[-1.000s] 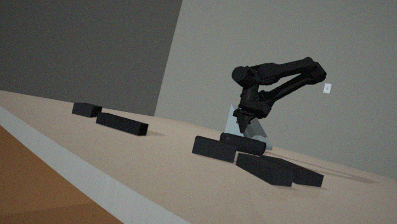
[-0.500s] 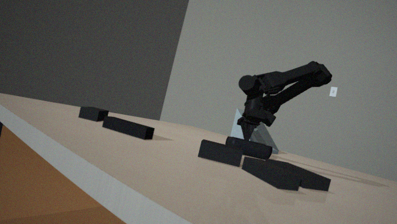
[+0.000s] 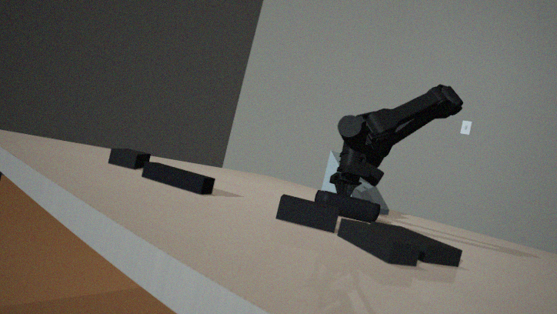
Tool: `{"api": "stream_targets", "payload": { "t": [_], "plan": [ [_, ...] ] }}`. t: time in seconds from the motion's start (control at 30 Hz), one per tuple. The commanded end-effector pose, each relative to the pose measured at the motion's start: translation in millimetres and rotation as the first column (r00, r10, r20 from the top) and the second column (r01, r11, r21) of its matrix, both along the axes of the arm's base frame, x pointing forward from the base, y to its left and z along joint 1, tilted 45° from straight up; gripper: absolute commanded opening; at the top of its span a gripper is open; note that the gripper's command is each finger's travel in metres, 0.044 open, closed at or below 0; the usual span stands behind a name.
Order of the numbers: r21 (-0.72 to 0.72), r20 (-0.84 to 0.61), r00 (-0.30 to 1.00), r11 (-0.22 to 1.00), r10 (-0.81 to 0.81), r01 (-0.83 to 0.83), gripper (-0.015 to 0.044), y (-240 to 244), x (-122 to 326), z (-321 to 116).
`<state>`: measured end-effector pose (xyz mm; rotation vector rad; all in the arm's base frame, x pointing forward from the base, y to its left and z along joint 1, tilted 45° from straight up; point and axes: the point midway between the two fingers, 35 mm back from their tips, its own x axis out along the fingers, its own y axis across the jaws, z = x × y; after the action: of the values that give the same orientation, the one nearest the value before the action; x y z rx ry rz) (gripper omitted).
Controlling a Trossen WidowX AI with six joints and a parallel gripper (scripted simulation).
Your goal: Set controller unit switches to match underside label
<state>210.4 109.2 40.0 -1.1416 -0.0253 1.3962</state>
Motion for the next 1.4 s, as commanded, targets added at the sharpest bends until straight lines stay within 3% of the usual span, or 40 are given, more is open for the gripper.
{"api": "stream_targets", "payload": {
  "t": [0.0,1.17,1.37],
  "plan": [
    [-0.003,-0.004,1.000,1.000,-0.003,0.002,0.0000,2,-1,-3],
    [-0.002,-0.003,1.000,1.000,-0.003,0.002,0.0000,11,19,10],
    [-0.008,-0.009,1.000,1.000,-0.002,0.002,0.0000,-27,-3,27]
  ]
}}
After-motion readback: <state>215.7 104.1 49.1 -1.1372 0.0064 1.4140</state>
